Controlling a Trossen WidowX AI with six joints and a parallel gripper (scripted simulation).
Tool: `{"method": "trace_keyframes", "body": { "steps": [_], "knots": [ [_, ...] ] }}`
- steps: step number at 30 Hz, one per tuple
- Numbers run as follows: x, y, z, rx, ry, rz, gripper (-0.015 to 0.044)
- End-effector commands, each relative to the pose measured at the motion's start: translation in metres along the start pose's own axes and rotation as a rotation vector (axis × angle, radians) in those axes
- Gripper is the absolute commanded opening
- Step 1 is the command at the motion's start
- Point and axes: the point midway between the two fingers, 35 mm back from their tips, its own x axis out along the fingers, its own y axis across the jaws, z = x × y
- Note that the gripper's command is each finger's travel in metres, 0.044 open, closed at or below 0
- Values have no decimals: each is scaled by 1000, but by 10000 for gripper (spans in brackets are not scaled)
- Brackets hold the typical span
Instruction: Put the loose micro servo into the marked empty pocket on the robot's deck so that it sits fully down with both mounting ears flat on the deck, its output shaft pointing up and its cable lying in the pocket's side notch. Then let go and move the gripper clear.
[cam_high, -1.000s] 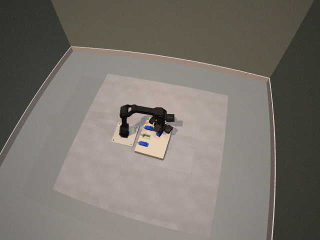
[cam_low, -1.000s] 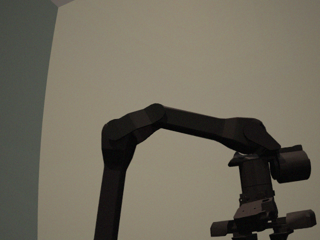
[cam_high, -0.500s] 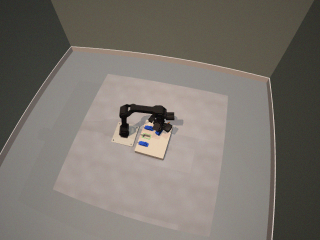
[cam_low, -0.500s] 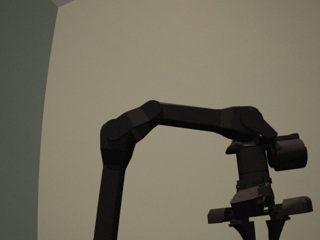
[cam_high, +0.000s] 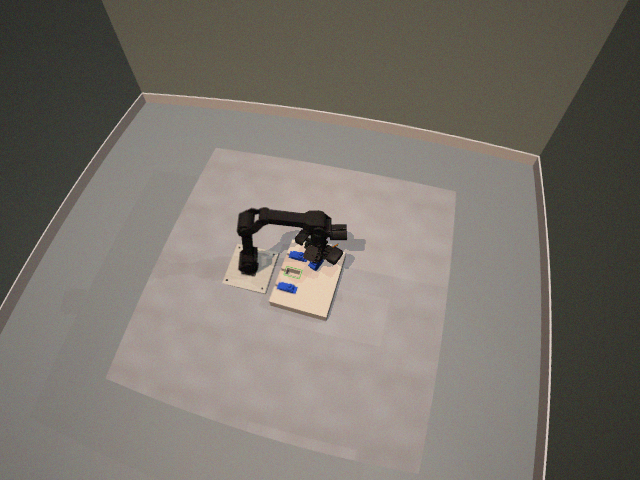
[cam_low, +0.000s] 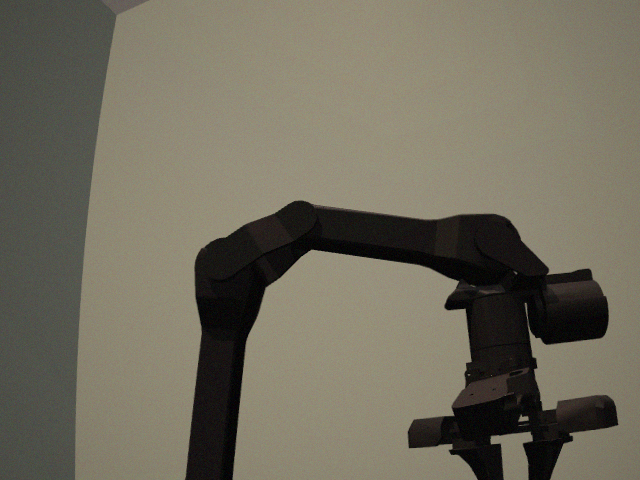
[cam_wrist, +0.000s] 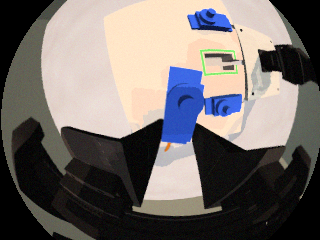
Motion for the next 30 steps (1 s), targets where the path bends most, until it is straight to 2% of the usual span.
{"method": "trace_keyframes", "body": {
  "steps": [1,11,16,30],
  "knots": [
    [-4,4,13,2,9,13,0],
    [-4,18,59,2,5,14,0],
    [-4,19,62,-15,4,14,0],
    [-4,19,62,-463,1,15,0]
  ]
}}
